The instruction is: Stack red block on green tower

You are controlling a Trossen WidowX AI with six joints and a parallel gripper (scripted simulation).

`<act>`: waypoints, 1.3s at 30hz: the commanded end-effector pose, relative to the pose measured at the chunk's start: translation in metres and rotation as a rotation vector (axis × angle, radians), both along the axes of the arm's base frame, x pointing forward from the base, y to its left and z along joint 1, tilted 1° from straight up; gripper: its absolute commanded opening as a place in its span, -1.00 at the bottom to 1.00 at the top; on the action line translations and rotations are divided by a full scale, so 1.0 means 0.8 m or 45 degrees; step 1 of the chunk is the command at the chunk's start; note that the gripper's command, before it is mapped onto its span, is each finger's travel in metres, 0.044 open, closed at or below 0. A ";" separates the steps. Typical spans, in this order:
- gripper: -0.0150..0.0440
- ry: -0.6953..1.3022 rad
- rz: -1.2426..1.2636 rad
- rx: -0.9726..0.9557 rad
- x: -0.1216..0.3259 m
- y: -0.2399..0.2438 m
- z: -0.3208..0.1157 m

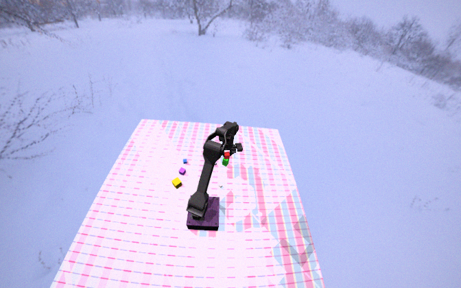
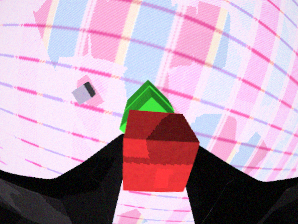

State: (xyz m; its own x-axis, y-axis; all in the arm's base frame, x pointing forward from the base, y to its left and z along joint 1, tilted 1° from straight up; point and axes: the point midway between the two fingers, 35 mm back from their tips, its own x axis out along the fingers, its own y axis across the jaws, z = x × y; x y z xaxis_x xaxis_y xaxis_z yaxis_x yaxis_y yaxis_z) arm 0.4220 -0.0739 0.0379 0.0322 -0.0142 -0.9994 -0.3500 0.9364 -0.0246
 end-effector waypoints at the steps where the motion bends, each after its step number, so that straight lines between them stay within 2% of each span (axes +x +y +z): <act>1: -0.49 0.010 0.005 0.005 -0.002 0.000 -0.015; 34: -0.49 0.010 0.005 0.005 -0.002 0.000 -0.010; 39: -0.05 0.011 0.000 0.002 -0.002 0.000 -0.015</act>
